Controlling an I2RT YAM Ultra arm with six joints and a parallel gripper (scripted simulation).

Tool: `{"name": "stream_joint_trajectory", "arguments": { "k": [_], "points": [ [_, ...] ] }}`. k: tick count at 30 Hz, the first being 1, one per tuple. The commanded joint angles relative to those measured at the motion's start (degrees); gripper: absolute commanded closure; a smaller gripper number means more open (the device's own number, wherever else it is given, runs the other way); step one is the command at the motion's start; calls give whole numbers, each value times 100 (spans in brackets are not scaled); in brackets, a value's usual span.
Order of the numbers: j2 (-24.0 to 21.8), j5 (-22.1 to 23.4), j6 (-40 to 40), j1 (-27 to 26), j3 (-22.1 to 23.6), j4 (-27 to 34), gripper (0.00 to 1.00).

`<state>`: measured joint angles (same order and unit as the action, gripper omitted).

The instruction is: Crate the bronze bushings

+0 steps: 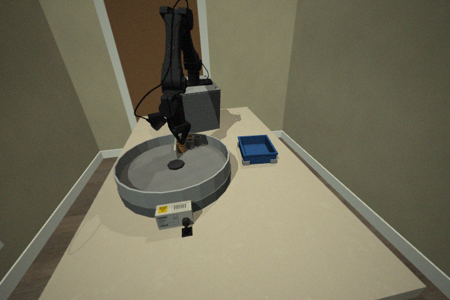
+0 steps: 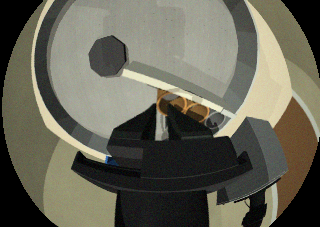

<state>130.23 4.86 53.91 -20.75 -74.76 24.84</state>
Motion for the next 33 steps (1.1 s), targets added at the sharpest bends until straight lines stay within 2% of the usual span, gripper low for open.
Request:
{"name": "stream_joint_trajectory", "arguments": {
  "k": [1,33],
  "points": [
    [-117,-58,36,70,-176,9,85],
    [-46,-64,45,22,-231,109,85]
  ]
}}
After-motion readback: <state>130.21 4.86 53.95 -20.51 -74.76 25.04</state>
